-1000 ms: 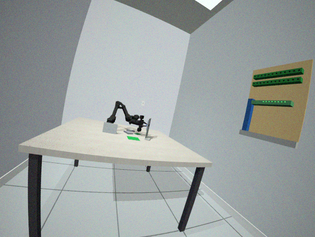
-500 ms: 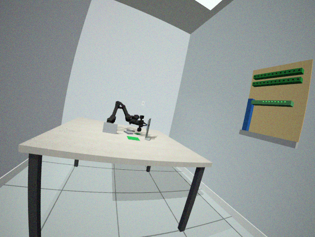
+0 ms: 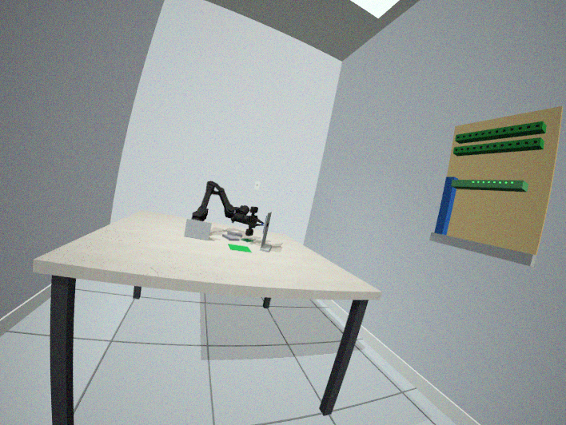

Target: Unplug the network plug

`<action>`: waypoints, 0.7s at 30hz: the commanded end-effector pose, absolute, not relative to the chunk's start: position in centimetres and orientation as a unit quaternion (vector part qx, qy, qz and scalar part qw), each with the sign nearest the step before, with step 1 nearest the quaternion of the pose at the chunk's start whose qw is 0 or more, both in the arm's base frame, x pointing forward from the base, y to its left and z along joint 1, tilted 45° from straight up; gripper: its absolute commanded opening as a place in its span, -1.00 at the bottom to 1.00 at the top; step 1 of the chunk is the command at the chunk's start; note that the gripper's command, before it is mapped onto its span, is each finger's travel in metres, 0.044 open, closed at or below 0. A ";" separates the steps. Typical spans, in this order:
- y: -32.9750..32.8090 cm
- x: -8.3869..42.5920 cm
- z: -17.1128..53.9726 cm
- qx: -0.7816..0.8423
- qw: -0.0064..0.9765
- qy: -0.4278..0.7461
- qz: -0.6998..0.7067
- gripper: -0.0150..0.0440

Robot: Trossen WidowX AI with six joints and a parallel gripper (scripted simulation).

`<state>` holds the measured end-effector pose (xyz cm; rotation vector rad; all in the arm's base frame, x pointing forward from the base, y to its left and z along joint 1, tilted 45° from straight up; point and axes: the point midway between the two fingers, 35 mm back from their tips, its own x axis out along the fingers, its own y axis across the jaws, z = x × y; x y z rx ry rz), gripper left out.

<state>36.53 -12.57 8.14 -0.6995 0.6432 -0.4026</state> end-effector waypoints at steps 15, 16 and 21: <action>-12.1 35.6 8.4 -0.336 0.869 0.308 -0.191 -0.49; -12.1 35.6 8.4 -0.336 0.869 0.308 -0.191 -0.49; -12.0 35.4 8.5 -0.336 0.869 0.308 -0.191 -0.49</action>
